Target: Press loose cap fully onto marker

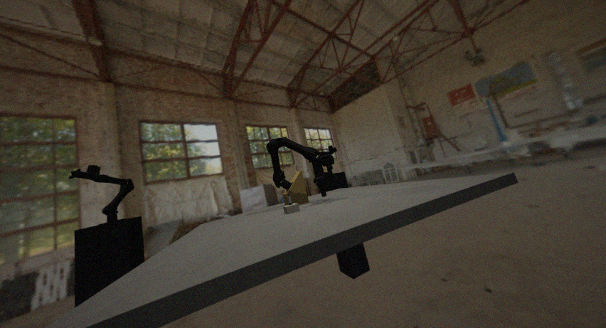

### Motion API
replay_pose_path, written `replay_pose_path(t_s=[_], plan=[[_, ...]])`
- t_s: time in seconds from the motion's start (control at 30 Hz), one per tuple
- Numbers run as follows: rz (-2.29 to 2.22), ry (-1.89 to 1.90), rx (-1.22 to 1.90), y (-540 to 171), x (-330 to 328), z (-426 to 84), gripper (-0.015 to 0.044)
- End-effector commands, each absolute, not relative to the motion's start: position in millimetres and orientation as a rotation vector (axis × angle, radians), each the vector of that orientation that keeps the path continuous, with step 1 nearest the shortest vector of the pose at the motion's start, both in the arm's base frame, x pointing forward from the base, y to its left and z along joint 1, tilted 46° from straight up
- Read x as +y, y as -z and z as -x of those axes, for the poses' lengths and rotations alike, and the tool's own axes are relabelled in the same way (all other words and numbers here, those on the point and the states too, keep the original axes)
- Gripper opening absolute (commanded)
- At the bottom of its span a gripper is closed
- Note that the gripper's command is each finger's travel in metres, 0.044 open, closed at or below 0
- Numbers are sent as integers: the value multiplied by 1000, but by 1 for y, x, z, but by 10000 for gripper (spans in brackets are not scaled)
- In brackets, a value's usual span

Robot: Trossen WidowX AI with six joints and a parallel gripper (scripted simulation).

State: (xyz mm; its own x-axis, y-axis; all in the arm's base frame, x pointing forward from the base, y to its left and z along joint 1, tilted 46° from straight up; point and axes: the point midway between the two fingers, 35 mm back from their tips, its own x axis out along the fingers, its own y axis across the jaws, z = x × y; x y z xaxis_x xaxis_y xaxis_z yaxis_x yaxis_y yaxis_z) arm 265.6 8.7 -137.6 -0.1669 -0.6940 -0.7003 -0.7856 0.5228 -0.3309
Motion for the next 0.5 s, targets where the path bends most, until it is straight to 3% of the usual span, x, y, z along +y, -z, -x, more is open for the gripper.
replay_pose_path(t_s=[0.0, 0.47], plan=[[1204, -133, 1894, 126, 21, -270, 0], [1202, -140, 1891, 95, 18, -284, 0]])
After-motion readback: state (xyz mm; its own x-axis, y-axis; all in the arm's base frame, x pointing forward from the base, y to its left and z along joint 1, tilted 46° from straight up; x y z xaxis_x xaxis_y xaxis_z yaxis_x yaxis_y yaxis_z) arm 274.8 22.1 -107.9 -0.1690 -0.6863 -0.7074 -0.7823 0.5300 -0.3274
